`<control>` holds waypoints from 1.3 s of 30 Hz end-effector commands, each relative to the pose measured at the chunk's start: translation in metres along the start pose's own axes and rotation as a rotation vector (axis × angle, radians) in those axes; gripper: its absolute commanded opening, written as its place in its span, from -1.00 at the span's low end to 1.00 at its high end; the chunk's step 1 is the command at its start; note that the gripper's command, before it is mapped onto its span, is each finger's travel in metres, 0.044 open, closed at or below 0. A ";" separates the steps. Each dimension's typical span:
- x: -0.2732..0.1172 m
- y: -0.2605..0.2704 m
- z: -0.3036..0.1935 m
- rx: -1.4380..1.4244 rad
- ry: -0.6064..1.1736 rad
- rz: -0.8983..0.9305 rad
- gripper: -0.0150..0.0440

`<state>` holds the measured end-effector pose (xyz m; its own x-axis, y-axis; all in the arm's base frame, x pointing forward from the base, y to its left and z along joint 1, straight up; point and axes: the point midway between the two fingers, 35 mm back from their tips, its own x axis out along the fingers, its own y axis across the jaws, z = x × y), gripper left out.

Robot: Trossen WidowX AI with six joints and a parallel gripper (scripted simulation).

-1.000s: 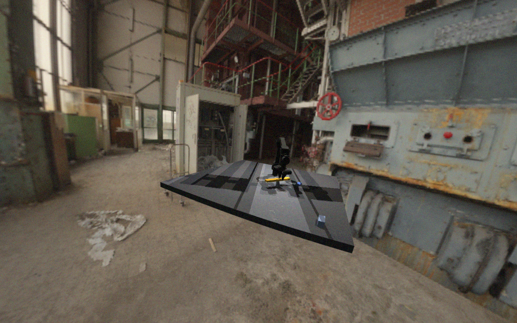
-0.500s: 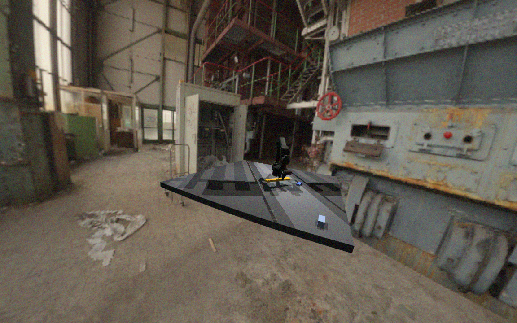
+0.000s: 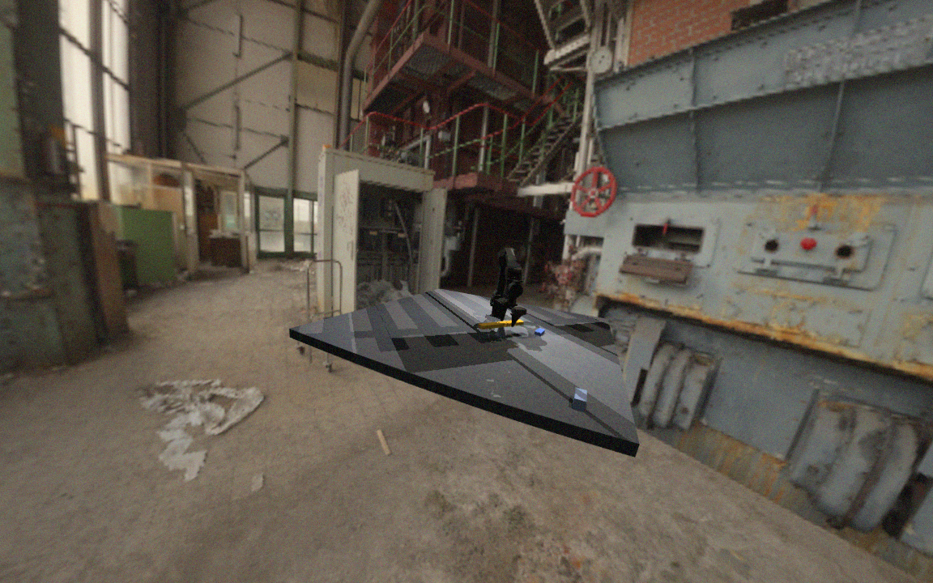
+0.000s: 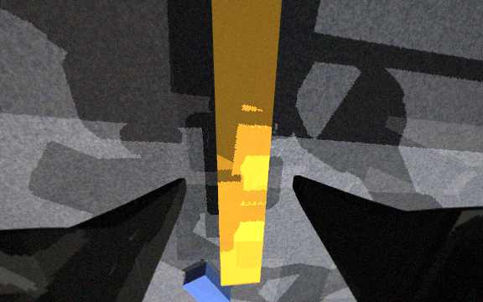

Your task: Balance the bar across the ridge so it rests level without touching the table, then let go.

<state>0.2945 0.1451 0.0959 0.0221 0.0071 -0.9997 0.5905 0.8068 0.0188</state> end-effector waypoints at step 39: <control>-0.100 0.000 0.000 0.000 0.000 0.000 1.00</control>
<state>0.2924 0.1440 0.1951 0.0223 0.0066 -0.9997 0.5903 0.8069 0.0185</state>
